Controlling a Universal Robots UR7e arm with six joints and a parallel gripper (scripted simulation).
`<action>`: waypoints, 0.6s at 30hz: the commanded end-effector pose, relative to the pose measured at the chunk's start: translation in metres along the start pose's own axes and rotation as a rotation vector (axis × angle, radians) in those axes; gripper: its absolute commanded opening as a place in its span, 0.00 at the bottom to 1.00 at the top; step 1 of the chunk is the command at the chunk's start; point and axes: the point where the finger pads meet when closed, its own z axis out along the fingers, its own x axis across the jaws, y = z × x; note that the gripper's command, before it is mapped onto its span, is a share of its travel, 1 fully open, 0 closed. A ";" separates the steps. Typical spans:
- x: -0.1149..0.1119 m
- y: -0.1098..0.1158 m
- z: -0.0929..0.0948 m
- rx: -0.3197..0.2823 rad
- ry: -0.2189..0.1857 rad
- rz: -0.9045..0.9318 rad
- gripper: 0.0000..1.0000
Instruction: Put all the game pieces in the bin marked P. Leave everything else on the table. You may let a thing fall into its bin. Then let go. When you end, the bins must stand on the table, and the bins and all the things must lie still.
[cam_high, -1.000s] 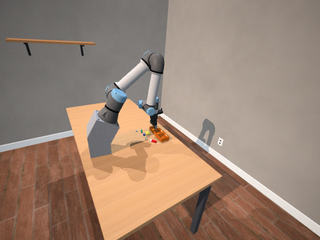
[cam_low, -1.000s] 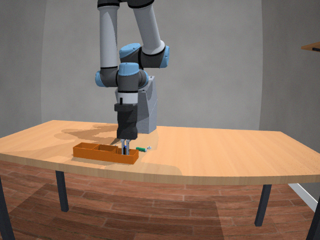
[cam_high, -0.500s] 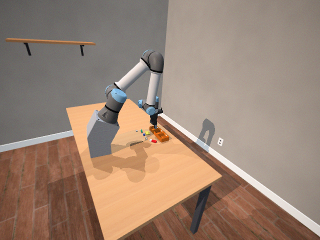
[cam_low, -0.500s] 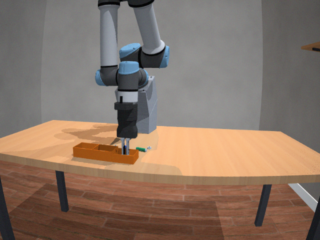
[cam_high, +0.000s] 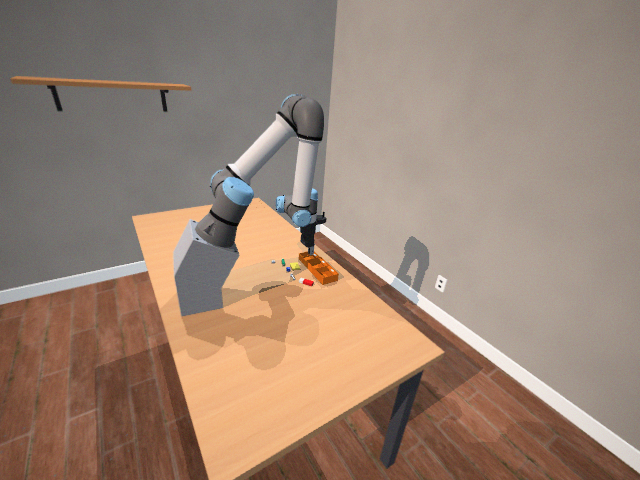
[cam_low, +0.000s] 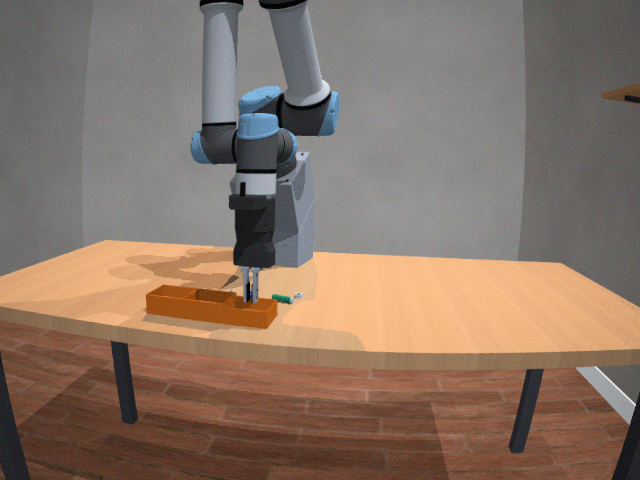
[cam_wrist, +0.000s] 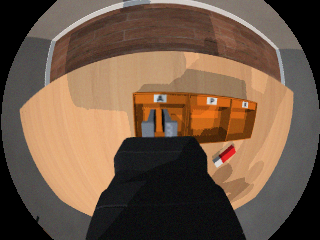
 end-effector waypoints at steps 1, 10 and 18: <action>0.000 0.000 -0.006 0.001 0.000 0.000 0.31; 0.000 0.000 -0.030 0.001 0.000 0.000 0.31; 0.000 0.000 -0.064 0.001 0.000 0.000 0.31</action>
